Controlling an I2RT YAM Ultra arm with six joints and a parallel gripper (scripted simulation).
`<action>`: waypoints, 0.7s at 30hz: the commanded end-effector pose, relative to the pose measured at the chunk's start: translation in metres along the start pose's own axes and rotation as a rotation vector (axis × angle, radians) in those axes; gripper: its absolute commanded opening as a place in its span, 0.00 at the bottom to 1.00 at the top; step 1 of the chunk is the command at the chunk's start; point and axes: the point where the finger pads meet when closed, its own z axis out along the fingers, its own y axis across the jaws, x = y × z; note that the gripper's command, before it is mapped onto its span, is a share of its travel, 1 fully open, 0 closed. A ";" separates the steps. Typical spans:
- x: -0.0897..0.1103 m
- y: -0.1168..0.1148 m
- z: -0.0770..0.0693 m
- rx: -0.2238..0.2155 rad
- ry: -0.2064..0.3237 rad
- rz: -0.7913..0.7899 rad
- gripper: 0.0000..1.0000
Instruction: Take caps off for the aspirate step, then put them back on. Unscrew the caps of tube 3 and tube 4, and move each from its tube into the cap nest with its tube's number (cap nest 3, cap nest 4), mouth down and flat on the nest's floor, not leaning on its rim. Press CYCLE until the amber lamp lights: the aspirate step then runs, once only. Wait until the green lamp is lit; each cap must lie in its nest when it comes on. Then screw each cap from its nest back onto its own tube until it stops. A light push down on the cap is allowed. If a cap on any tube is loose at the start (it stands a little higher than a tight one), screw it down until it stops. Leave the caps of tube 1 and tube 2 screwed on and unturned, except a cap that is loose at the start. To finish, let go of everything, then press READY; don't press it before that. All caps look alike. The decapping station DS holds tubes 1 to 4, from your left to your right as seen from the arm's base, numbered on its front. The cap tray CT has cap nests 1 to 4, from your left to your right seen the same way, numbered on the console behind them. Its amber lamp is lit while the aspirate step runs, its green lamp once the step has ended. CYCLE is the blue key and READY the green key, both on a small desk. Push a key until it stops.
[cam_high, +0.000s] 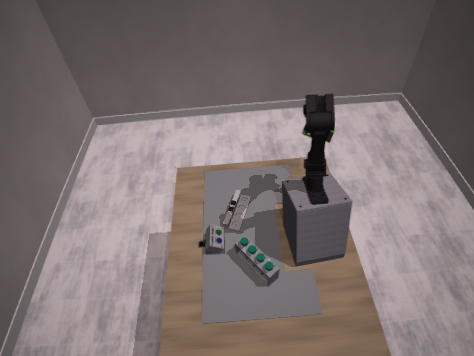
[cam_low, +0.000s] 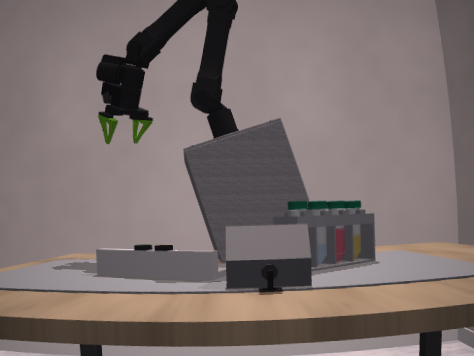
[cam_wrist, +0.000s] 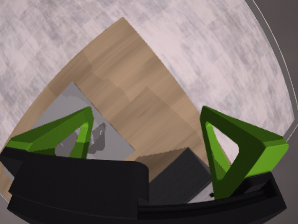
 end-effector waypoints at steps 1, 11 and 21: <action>-0.003 0.001 -0.001 -0.004 -0.009 0.002 1.00; -0.003 0.001 -0.001 -0.004 -0.009 0.002 1.00; -0.003 0.001 -0.001 -0.004 -0.009 0.002 0.49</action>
